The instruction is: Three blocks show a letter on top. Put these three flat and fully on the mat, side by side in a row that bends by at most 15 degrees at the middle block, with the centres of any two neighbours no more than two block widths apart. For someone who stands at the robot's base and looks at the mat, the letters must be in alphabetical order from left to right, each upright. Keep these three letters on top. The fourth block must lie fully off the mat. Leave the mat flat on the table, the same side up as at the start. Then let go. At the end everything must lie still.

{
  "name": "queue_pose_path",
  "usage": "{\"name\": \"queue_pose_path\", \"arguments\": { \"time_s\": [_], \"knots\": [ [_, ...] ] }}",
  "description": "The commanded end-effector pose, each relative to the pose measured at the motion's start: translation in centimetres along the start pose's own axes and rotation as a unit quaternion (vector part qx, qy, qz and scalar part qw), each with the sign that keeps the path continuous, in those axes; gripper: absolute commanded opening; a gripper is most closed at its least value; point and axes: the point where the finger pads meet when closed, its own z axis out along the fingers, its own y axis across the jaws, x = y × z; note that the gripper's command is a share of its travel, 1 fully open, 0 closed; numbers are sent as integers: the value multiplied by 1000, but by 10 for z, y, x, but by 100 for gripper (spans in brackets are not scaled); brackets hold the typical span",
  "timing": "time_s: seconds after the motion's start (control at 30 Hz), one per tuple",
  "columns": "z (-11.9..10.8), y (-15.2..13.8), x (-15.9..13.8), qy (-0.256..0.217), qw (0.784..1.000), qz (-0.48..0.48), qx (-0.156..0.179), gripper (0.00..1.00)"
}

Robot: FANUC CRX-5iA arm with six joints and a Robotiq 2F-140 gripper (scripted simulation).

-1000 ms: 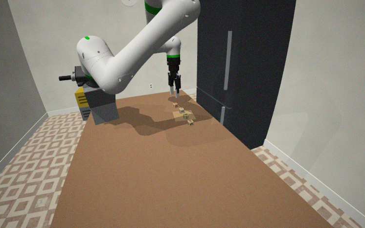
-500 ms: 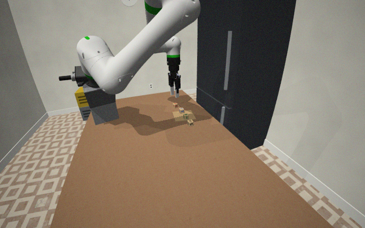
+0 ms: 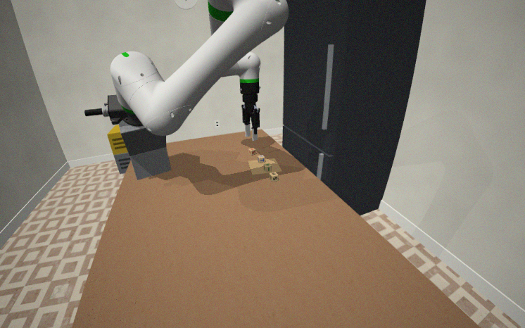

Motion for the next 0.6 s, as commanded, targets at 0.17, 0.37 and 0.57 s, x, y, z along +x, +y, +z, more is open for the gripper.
{"name": "queue_pose_path", "arguments": {
  "time_s": [0.17,0.37,0.57],
  "knots": [
    [3,0,0,0,1000,0,0,40],
    [6,0,0,0,1000,0,0,40],
    [14,0,0,0,1000,0,0,40]
  ]
}}
